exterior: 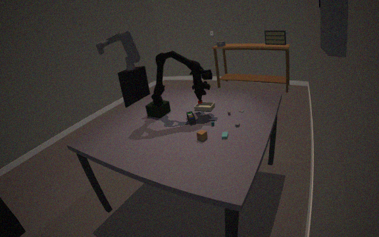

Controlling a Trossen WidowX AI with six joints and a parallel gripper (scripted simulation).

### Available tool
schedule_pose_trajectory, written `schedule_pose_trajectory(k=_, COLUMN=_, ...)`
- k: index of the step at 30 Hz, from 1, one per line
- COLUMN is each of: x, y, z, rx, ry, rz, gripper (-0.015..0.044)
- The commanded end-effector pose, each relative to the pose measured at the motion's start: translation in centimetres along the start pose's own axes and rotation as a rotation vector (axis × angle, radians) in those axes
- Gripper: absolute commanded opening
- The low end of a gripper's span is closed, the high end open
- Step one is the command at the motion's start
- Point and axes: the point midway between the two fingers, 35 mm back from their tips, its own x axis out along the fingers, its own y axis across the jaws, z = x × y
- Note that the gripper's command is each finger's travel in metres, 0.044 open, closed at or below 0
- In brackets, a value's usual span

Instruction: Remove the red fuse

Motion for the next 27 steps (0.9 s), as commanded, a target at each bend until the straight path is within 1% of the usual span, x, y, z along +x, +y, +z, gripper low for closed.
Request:
schedule_pose_trajectory(k=1, x=0.0, y=1.6, z=1.1, rx=0.003, ry=0.002, rz=-0.002, gripper=0.0000)
schedule_pose_trajectory(k=15, x=-0.1, y=8.6, z=4.5, rx=0.004, ry=-0.004, rz=0.002, gripper=0.0000)
schedule_pose_trajectory(k=27, x=1.3, y=8.7, z=4.6, rx=0.004, ry=-0.004, rz=0.002, gripper=0.0000)
